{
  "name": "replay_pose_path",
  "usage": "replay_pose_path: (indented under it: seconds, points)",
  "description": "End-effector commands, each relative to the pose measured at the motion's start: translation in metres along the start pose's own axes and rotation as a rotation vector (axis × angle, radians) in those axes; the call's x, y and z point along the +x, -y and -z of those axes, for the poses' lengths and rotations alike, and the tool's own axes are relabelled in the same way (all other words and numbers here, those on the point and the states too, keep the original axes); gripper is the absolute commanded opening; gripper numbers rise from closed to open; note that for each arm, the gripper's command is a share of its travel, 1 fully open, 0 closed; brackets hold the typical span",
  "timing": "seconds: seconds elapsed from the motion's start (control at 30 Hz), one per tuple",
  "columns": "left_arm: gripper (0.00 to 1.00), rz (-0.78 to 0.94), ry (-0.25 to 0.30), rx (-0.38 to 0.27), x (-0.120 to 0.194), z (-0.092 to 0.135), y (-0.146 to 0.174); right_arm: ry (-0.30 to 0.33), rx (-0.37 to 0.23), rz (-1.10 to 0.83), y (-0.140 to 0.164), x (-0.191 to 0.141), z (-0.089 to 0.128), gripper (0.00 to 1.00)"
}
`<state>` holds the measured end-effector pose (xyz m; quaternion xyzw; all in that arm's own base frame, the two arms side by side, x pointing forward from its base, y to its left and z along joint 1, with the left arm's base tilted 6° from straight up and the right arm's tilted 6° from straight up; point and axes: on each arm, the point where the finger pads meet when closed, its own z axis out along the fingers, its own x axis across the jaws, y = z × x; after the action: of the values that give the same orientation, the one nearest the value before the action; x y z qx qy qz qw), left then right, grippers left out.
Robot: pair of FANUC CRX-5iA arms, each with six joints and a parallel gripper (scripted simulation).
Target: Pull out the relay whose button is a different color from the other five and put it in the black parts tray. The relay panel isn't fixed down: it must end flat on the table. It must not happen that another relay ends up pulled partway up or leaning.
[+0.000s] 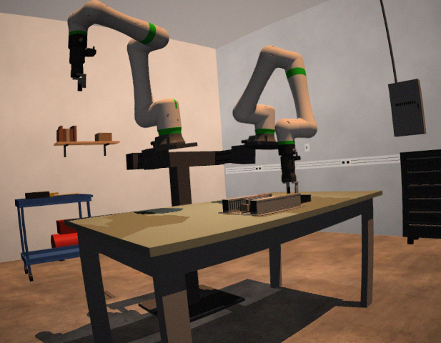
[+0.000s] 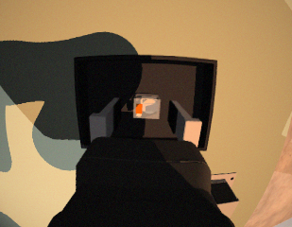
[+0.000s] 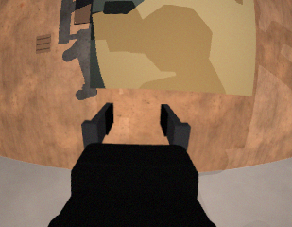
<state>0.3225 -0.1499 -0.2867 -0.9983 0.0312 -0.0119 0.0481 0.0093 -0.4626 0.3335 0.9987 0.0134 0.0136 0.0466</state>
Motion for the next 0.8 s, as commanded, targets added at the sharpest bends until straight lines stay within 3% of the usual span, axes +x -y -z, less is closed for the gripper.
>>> replay_pose_path:
  seconds: [0.0,0.77]
  points:
    - [0.98,0.000,-0.001,-0.001,0.0006,0.0014,-0.0003,0.000,-0.002,0.000,-0.0002,-0.0002,0.0009,1.00]
    - [0.98,0.000,-0.001,-0.001,0.0005,0.0071,-0.0003,0.000,-0.002,0.000,-0.0002,-0.0002,0.0009,1.00]
